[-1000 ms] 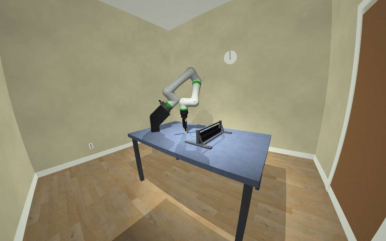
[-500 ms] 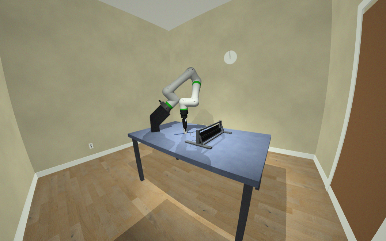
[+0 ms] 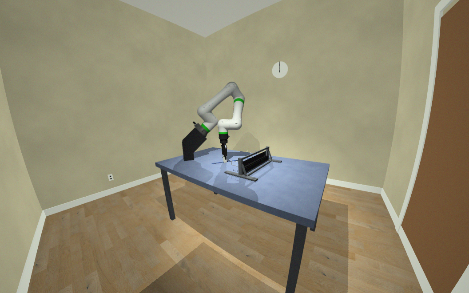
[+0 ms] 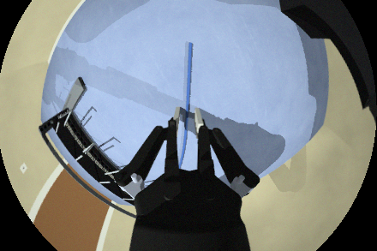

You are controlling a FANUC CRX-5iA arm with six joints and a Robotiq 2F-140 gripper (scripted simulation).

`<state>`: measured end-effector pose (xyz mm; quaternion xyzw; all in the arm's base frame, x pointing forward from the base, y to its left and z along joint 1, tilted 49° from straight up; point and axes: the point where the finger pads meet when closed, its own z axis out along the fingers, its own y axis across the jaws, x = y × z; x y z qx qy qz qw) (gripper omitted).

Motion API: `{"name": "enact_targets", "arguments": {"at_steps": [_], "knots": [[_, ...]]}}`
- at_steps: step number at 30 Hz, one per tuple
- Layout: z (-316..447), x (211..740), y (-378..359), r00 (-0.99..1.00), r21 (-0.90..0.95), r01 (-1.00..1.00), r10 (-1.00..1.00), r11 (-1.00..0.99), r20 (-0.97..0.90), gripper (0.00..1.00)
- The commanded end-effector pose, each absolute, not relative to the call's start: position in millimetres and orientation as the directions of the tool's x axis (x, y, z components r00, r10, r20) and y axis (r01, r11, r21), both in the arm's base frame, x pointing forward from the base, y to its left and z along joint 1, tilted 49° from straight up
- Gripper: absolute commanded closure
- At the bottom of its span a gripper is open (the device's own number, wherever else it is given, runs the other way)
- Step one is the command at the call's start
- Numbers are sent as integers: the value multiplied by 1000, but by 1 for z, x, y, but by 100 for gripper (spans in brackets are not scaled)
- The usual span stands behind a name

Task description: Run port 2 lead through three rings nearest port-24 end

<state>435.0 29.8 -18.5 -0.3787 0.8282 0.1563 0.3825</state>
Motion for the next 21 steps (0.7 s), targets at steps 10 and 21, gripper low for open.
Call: {"name": "enact_targets", "arguments": {"at_steps": [10, 21], "knots": [[-18, 435, 30, -421, -31, -747, -508, 664, -752, 100], [-18, 435, 30, -421, -31, -747, -508, 664, -752, 100]]}}
